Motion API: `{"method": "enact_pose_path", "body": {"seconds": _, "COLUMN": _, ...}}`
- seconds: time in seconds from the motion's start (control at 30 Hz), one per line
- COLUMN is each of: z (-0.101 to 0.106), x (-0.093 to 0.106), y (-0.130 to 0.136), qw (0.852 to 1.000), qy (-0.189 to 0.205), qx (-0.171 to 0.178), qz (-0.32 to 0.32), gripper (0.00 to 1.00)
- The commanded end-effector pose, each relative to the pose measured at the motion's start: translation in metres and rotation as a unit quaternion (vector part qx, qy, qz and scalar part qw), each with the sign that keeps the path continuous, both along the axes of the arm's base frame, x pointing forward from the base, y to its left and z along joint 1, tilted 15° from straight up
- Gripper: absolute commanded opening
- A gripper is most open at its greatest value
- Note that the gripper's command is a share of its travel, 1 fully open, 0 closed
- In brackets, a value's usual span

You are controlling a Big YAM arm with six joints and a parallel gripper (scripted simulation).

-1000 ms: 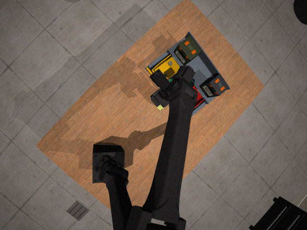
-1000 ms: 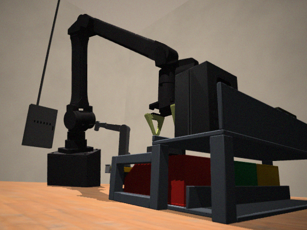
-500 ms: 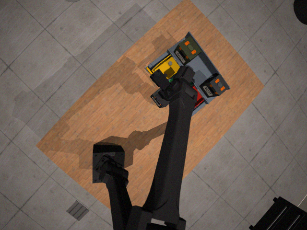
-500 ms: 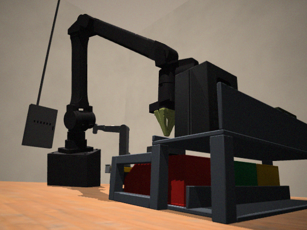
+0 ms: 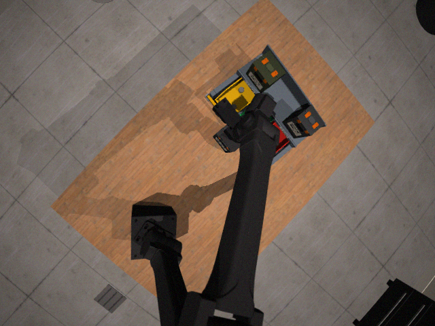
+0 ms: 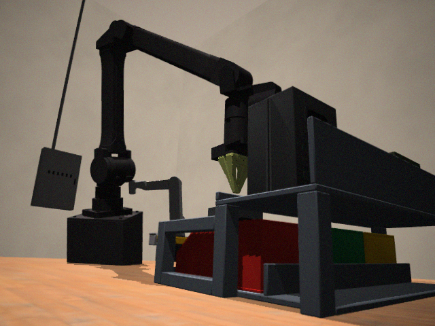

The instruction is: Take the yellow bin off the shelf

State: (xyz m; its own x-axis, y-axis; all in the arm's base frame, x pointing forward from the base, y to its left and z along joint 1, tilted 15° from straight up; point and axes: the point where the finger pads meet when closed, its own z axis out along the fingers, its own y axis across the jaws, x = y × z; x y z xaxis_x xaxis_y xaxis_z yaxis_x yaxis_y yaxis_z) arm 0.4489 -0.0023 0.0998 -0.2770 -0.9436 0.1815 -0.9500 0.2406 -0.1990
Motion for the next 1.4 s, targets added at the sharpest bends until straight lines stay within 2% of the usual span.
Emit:
{"method": "enact_pose_path", "body": {"seconds": 0.0, "z": 0.002, "x": 0.002, "y": 0.006, "qw": 1.000, "qy": -0.012, "qx": 0.004, "qz": -0.002, "gripper": 0.00}}
{"method": "enact_pose_path", "body": {"seconds": 0.13, "z": 0.004, "x": 0.001, "y": 0.006, "qw": 1.000, "qy": -0.012, "qx": 0.004, "qz": -0.001, "gripper": 0.00}}
{"method": "enact_pose_path", "body": {"seconds": 0.17, "z": 0.010, "x": -0.004, "y": 0.008, "qw": 1.000, "qy": -0.008, "qx": 0.004, "qz": 0.001, "gripper": 0.00}}
{"method": "enact_pose_path", "body": {"seconds": 0.2, "z": 0.028, "x": 0.010, "y": 0.011, "qw": 1.000, "qy": -0.026, "qx": 0.006, "qz": 0.001, "gripper": 0.00}}
{"method": "enact_pose_path", "body": {"seconds": 0.23, "z": 0.039, "x": 0.014, "y": 0.012, "qw": 0.999, "qy": -0.033, "qx": 0.006, "qz": 0.001, "gripper": 0.00}}
{"method": "enact_pose_path", "body": {"seconds": 0.33, "z": 0.055, "x": 0.011, "y": 0.015, "qw": 0.999, "qy": -0.034, "qx": 0.006, "qz": 0.001, "gripper": 0.00}}
{"method": "enact_pose_path", "body": {"seconds": 0.4, "z": 0.057, "x": 0.010, "y": 0.016, "qw": 0.999, "qy": -0.034, "qx": 0.006, "qz": 0.001, "gripper": 0.00}}
{"method": "enact_pose_path", "body": {"seconds": 0.43, "z": 0.054, "x": 0.010, "y": 0.016, "qw": 1.000, "qy": -0.030, "qx": 0.006, "qz": 0.001, "gripper": 1.00}}
{"method": "enact_pose_path", "body": {"seconds": 0.47, "z": 0.041, "x": 0.011, "y": 0.011, "qw": 1.000, "qy": -0.015, "qx": 0.004, "qz": -0.004, "gripper": 1.00}}
{"method": "enact_pose_path", "body": {"seconds": 0.53, "z": 0.041, "x": 0.011, "y": 0.007, "qw": 1.000, "qy": -0.015, "qx": 0.004, "qz": -0.008, "gripper": 1.00}}
{"method": "enact_pose_path", "body": {"seconds": 0.6, "z": 0.028, "x": -0.002, "y": 0.006, "qw": 1.000, "qy": 0.002, "qx": 0.002, "qz": -0.008, "gripper": 1.00}}
{"method": "enact_pose_path", "body": {"seconds": 0.7, "z": 0.028, "x": -0.002, "y": 0.006, "qw": 1.000, "qy": 0.001, "qx": 0.002, "qz": -0.008, "gripper": 1.00}}
{"method": "enact_pose_path", "body": {"seconds": 0.8, "z": 0.039, "x": -0.002, "y": 0.006, "qw": 1.000, "qy": -0.012, "qx": 0.003, "qz": -0.008, "gripper": 1.00}}
{"method": "enact_pose_path", "body": {"seconds": 1.37, "z": 0.037, "x": -0.002, "y": 0.006, "qw": 1.000, "qy": -0.010, "qx": 0.003, "qz": -0.008, "gripper": 1.00}}
